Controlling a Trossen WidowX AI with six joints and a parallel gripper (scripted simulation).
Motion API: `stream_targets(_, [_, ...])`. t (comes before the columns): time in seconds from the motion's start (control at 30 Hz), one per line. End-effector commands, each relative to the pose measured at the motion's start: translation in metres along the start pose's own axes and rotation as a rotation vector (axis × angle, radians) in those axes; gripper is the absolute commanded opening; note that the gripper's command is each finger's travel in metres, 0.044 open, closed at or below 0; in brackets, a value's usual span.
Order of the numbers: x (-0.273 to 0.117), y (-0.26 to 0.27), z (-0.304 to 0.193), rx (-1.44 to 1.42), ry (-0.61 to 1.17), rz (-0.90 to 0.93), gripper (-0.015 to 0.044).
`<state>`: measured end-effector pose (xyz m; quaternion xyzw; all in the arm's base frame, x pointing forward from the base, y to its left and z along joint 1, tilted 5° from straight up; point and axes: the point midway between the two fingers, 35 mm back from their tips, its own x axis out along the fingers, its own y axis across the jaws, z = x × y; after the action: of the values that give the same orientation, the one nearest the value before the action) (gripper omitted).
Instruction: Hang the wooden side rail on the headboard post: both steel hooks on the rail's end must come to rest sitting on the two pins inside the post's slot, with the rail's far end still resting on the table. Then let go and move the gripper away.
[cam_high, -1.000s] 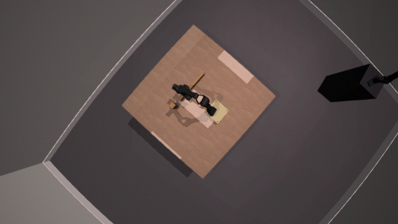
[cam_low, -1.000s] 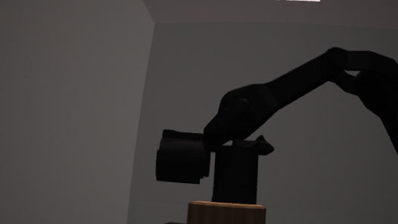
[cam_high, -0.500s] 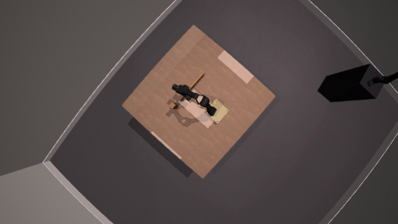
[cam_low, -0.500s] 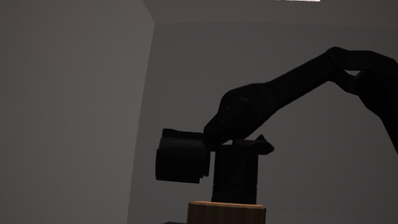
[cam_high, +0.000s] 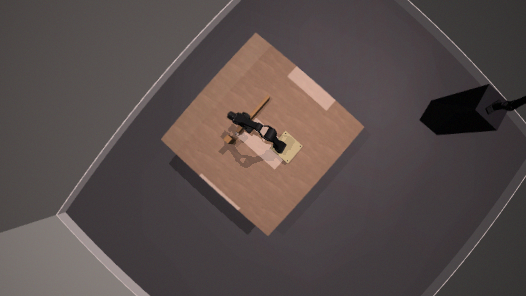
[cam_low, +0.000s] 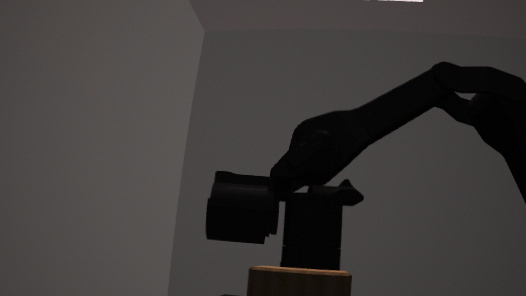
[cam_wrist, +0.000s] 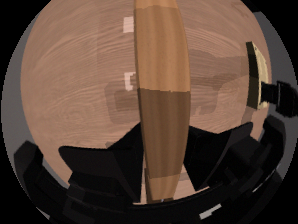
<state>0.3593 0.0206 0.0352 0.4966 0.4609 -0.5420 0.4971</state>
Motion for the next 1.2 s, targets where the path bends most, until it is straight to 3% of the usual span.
stream_targets(0.0, [-0.0017,0.0004,-0.0021,0.004,0.006,0.005,0.0000])
stream_targets(1.17, [-0.0016,0.0019,-0.0053,0.004,0.006,0.005,0.0000])
